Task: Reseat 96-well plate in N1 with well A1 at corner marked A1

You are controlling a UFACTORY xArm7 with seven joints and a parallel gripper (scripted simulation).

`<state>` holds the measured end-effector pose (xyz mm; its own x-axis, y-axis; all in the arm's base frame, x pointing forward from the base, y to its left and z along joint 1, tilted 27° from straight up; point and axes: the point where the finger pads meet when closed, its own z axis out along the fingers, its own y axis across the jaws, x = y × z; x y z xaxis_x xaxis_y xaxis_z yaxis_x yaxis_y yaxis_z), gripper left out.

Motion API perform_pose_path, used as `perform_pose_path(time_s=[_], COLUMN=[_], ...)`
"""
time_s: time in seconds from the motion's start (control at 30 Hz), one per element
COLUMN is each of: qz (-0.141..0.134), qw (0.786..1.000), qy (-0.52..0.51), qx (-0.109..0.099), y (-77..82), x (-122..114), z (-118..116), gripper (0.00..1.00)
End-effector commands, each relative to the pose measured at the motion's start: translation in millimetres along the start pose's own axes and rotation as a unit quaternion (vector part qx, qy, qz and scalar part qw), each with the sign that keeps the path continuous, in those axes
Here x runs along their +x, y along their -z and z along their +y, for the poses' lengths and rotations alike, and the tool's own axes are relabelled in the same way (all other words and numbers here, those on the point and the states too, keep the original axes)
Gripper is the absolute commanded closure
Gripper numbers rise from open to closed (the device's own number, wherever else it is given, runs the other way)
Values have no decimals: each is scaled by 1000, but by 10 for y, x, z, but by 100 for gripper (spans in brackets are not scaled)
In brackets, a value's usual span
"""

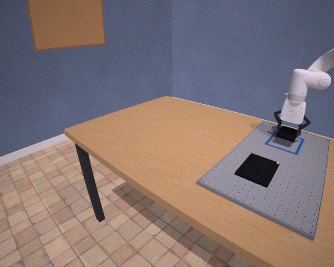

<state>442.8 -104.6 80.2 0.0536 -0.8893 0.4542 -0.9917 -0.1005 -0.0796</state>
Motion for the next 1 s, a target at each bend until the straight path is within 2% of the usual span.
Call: perform_pose_path(time_s=[0.0,0.67,0.97], qz=[0,0,0], qw=[1000,1000,1000], qy=[0,0,0], qx=[2,2,2], y=[62,362,445], x=[-1,-1,-1], z=[-15,-14,-14], gripper=[100,100,100])
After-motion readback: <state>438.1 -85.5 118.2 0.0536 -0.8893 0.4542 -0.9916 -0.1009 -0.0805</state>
